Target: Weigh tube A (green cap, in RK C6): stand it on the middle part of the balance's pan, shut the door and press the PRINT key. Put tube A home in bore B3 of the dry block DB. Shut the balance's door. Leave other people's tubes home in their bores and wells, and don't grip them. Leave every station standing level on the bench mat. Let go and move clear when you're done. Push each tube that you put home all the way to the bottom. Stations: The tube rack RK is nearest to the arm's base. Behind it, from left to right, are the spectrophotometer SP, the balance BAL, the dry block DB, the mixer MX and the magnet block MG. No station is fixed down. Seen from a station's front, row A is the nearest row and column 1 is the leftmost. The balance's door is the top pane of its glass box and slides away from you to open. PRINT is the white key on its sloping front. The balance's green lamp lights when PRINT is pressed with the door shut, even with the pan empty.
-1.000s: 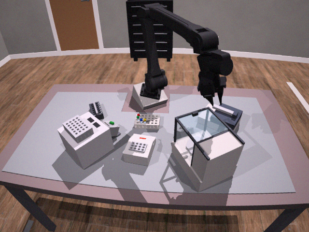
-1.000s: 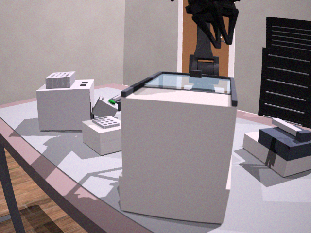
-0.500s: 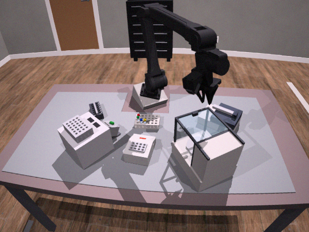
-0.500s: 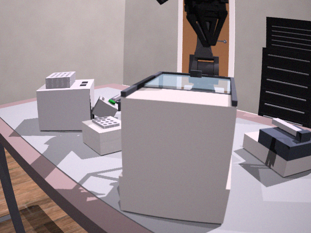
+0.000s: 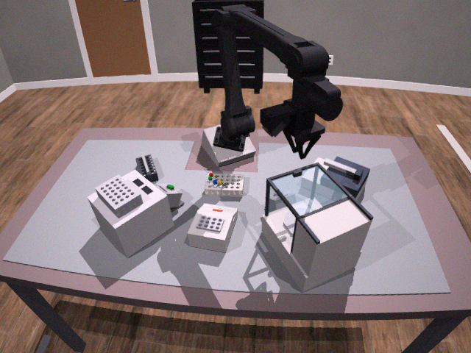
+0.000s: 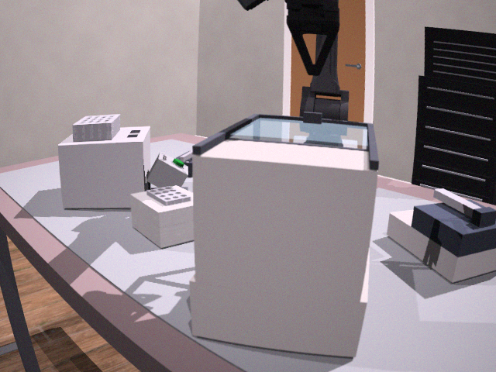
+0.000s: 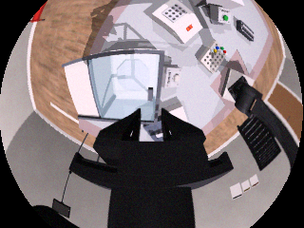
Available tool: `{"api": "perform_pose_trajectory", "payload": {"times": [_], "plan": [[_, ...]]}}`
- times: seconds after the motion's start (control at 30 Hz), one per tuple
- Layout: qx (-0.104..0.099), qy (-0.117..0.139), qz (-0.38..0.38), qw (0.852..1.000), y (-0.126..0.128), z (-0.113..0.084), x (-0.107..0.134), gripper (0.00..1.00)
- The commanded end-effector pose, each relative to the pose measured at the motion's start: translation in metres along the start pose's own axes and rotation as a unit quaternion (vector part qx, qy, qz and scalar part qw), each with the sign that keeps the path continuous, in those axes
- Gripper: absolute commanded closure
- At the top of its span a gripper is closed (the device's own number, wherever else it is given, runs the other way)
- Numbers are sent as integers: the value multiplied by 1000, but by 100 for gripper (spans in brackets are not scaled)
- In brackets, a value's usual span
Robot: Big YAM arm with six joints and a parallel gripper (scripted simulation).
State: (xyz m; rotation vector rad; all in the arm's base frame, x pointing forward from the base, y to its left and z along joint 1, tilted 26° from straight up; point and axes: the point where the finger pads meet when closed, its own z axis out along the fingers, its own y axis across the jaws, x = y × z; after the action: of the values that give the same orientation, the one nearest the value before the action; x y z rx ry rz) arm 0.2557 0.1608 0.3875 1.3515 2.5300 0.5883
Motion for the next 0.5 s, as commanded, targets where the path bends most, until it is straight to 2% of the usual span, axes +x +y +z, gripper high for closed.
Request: {"api": "perform_pose_trajectory", "payload": {"times": [0.0, 0.2, 0.23, 0.47], "plan": [[-16, -2, 30, 999, 17, -19, 2, 70], [-25, -2, 30, 999, 16, -24, 3, 70], [-16, -3, 29, 999, 10, -14, 0, 70], [-16, -3, 29, 999, 10, -14, 0, 70]]}}
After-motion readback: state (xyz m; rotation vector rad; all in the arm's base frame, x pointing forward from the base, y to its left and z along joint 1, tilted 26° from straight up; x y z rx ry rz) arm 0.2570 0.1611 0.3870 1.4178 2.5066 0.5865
